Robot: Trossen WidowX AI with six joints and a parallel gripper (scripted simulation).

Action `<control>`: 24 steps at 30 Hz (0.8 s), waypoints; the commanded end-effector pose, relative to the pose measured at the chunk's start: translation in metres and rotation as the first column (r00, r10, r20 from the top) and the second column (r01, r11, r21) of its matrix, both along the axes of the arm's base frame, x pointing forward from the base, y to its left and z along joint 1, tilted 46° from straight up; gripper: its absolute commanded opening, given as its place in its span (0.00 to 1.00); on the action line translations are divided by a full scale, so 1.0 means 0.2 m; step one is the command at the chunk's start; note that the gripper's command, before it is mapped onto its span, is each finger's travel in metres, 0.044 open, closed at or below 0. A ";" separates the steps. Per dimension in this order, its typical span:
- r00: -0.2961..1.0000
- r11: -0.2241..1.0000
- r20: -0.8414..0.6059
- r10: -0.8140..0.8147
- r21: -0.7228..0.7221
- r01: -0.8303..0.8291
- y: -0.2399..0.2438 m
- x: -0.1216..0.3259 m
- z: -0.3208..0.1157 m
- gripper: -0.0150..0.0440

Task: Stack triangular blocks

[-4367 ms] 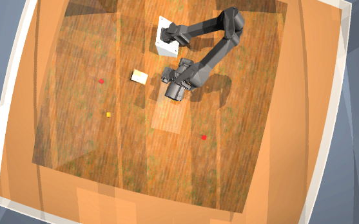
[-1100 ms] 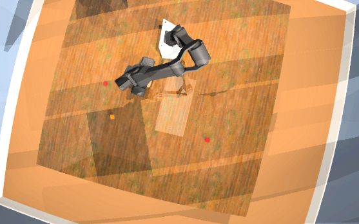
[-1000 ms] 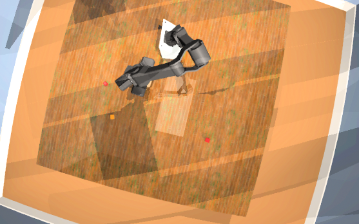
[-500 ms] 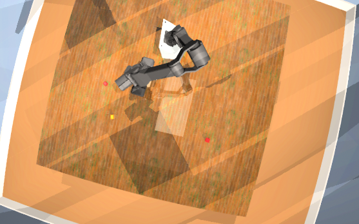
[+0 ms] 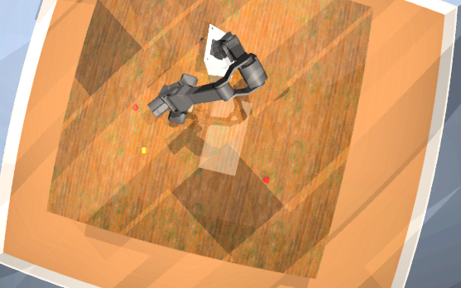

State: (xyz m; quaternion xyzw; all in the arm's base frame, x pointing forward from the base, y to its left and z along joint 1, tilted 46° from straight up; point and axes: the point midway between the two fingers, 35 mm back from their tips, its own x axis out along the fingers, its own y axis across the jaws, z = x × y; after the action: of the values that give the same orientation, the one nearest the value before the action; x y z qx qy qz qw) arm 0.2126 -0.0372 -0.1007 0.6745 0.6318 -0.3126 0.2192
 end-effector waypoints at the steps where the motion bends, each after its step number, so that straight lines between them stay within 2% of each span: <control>1: 1.000 1.000 0.000 -0.007 0.004 0.007 0.01 0.00 -0.01 0.25; 24: 1.000 1.000 -0.005 -0.010 0.004 0.010 0.02 0.00 -0.04 0.25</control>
State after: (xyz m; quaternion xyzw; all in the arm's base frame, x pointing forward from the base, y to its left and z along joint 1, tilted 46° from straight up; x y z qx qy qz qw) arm 0.2117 -0.0332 -0.1091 0.6745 0.6319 -0.3131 0.2184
